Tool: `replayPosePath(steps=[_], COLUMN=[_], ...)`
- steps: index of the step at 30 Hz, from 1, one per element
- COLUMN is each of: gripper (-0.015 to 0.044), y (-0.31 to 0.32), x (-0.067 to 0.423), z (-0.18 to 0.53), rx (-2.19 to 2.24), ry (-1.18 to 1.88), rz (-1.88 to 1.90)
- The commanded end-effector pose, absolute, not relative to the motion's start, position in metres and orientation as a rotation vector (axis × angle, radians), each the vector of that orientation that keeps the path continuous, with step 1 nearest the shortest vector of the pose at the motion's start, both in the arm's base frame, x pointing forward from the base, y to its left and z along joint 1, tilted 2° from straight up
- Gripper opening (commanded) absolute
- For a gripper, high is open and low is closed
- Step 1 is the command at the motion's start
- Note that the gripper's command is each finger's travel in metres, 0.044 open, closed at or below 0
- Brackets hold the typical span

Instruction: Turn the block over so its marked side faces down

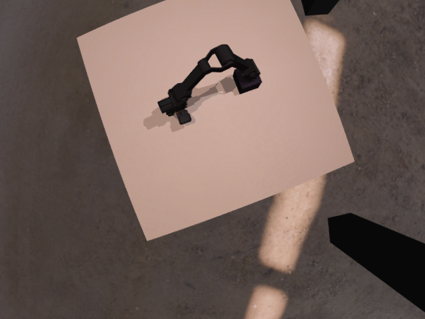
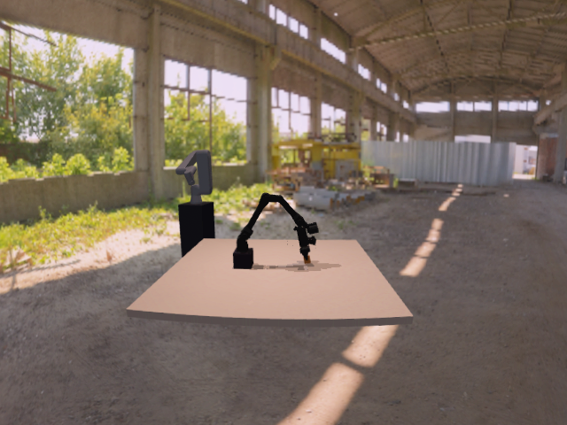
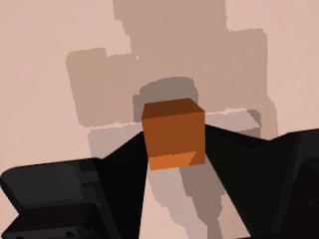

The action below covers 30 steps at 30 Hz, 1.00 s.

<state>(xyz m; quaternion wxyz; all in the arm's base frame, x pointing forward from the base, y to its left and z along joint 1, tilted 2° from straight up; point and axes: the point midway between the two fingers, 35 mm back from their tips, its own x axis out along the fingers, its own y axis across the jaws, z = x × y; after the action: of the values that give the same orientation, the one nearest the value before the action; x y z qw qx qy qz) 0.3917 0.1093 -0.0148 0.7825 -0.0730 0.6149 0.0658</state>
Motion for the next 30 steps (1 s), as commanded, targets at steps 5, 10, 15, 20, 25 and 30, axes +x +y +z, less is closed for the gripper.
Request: replayPosePath(steps=[5,10,15,20,25,30], gripper=[0.0000,0.0000,0.0000,0.0000,0.0000,0.0000], y=[0.109,0.109,0.108,0.107,0.107,0.109], x=[0.392,0.390,0.387,0.384,0.385,0.391], z=[-0.013,-0.013,-0.012,-0.010,-0.012,-0.023], rx=[-0.152,-0.145,-0.137,-0.131,-0.130,-0.124], ry=[1.204,1.130,1.057,1.006,0.996,0.925], rz=[0.151,0.155,0.158,0.160,0.161,0.166])
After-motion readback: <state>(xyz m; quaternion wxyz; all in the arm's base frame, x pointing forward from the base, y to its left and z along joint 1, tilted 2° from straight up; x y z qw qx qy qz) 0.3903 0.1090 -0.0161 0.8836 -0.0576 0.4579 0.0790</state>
